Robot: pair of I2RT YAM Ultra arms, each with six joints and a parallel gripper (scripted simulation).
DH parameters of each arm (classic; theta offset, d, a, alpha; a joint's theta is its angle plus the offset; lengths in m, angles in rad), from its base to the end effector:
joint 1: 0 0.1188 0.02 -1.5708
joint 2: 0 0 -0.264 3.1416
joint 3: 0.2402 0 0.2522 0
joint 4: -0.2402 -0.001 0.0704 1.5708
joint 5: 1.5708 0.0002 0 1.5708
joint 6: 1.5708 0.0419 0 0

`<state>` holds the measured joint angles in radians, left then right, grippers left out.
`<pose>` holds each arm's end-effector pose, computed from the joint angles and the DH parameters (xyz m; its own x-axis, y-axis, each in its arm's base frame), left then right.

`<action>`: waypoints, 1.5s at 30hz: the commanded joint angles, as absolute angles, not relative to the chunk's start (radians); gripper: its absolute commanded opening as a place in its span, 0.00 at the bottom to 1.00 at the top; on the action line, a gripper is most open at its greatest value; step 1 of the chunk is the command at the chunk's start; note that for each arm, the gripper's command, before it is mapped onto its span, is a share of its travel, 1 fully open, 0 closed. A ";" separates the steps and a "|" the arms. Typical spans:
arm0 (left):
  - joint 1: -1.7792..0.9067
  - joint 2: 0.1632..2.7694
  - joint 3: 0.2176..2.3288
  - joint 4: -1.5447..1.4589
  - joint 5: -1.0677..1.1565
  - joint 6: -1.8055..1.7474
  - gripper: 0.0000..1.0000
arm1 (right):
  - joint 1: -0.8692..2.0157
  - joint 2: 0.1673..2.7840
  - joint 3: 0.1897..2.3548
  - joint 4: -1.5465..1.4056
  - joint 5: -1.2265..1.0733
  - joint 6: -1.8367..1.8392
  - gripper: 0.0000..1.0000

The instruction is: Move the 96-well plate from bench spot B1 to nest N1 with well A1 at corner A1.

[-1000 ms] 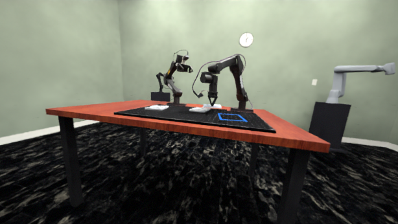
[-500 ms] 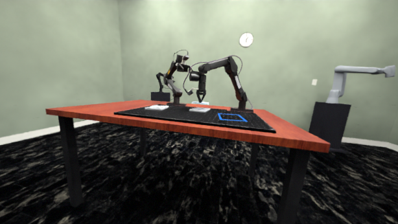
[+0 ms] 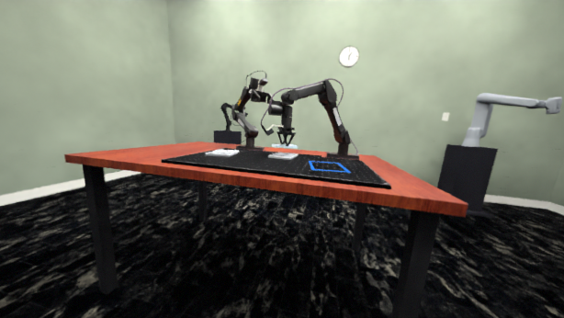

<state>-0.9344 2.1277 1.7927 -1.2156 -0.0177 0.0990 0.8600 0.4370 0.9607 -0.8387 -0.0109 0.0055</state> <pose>0.2467 -0.3309 0.2068 -0.5118 0.8589 -0.0184 0.8587 0.5121 0.0196 0.0443 0.0537 0.3700 -0.2063 -0.2312 -0.9508 -0.7634 0.6458 0.0086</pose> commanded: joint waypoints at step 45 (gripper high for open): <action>-0.914 2.175 1.804 -1.201 -0.007 -0.823 0.78 | 0.850 0.435 0.986 -0.834 -0.015 0.005 1.00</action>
<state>-0.9283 2.1715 1.8023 -1.2125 -0.0048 -0.8162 0.8600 0.4370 0.9607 -0.8387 -0.0109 0.0055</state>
